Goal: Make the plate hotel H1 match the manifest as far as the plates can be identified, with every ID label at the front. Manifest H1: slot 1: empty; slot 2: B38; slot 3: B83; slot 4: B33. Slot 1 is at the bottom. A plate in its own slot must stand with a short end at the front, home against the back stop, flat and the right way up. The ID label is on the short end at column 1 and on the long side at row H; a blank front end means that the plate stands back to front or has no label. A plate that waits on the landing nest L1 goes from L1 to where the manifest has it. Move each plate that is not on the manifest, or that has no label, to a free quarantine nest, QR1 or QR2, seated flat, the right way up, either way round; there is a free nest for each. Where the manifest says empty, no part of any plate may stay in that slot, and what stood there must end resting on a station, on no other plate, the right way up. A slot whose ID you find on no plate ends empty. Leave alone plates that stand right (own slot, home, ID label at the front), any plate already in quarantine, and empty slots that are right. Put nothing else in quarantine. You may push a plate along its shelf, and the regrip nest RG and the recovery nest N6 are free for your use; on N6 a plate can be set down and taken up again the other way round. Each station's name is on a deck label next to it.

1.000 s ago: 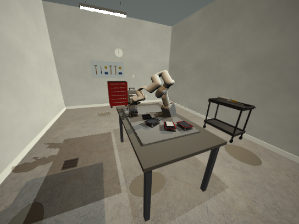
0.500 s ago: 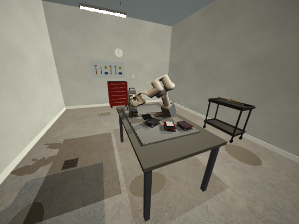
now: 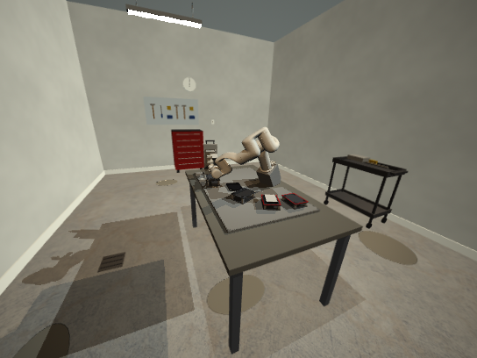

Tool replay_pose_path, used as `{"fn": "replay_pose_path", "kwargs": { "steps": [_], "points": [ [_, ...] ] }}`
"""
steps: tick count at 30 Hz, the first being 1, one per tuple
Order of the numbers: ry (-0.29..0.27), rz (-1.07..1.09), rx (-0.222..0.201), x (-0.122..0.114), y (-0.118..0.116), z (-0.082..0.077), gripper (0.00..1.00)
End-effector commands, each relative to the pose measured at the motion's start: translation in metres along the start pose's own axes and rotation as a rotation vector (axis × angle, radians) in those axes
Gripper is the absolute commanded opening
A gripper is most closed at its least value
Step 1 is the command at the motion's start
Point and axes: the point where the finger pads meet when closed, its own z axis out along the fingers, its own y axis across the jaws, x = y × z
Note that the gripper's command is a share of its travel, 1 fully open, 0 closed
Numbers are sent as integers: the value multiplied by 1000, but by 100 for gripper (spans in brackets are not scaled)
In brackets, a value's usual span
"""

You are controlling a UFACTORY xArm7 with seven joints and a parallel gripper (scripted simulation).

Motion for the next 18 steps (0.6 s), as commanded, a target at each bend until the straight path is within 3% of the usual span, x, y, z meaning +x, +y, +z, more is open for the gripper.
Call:
{"fn": "replay_pose_path", "kwargs": {
  "steps": [1, 13, 18],
  "points": [
    [63, 3, -2, 1, -1, 0, 100],
    [63, 3, -2, 3, -1, 2, 100],
    [63, 3, -2, 10, -1, 13, 100]
  ]
}}
